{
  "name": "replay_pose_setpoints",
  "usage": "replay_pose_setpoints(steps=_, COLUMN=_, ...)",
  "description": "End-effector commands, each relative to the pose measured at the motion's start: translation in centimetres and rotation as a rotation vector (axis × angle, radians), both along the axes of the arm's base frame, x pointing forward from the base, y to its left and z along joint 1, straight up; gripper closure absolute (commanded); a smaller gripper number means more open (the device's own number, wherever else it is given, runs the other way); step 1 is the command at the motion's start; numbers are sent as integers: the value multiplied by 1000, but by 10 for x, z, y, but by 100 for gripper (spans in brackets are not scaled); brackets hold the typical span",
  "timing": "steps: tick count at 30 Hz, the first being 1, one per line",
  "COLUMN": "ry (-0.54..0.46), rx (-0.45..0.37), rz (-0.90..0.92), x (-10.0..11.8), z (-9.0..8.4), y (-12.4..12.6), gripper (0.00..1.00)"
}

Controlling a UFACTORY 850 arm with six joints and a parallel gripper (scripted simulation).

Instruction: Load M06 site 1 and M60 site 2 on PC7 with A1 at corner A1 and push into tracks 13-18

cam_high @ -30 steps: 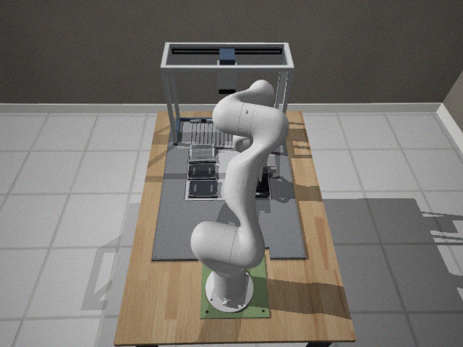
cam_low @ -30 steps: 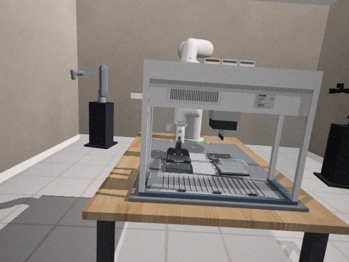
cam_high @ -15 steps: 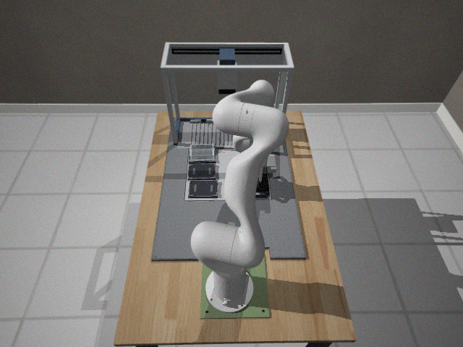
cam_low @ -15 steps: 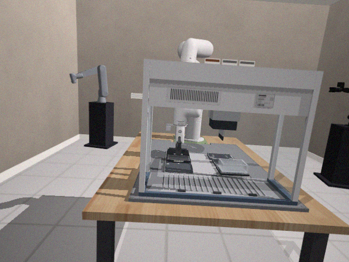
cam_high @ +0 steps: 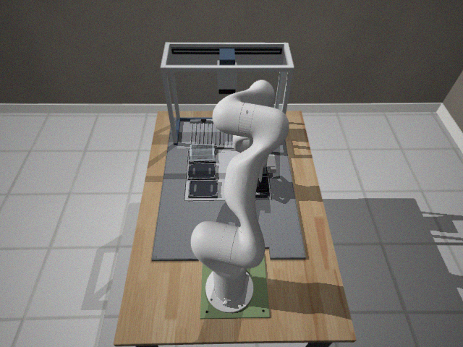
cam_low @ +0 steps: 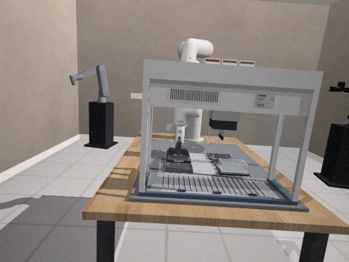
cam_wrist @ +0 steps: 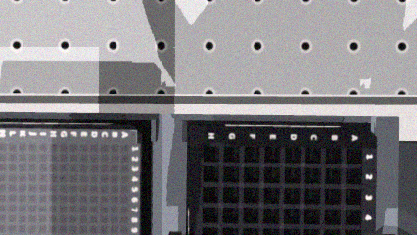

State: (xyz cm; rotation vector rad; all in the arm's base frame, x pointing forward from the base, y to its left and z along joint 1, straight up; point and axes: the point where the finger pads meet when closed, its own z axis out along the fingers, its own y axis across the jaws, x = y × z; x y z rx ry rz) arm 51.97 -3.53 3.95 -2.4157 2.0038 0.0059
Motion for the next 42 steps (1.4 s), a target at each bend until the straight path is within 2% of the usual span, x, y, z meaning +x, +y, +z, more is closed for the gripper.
replay_pose_setpoints(steps=1, ry=-2, rx=0, rz=0, x=1, z=1, y=0, gripper=0)
replay_pose_setpoints(steps=20, ry=-2, rx=0, rz=0, x=1, z=1, y=0, gripper=0)
replay_pose_setpoints(steps=42, ry=-2, rx=0, rz=0, x=1, z=34, y=0, gripper=0)
